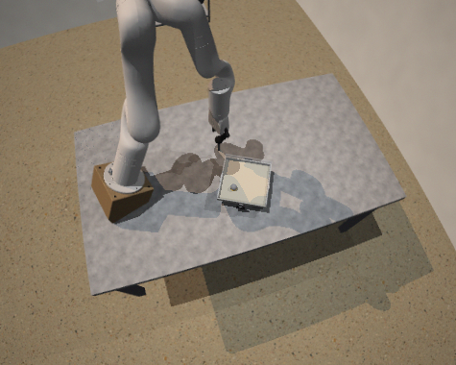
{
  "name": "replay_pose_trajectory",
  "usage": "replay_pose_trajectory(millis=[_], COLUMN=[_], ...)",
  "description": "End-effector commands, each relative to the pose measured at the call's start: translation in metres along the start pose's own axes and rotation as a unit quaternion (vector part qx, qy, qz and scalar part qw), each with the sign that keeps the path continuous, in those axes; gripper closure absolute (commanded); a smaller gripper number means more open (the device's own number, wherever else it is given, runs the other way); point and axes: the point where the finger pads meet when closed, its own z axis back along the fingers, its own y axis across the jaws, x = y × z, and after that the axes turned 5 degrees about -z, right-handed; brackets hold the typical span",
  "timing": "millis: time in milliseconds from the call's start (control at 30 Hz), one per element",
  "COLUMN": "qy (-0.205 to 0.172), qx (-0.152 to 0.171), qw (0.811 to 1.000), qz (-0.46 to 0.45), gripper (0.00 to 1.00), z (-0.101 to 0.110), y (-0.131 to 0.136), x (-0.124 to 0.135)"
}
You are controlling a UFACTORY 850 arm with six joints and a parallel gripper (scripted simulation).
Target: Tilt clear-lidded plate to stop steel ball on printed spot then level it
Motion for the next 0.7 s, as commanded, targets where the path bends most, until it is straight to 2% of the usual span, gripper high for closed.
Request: replay_pose_trajectory(millis=[0, 33, 67, 667], qy=[0.001, 0.001, 0.001, 0.001], qx=[0.000, 0.000, 0.000, 0.000], qw=[1.000, 1.000, 1.000, 1.000], qz=[0.000, 0.000, 0.000, 0.000], gripper=[0.39, 0.39, 0.00, 0.00], z=[0.0014, 0.0014, 0.0014, 0.0014], y=[0.0001, 0.0001, 0.0001, 0.0001], x=[-0.0007, -0.0007, -0.0007, -0.0007])
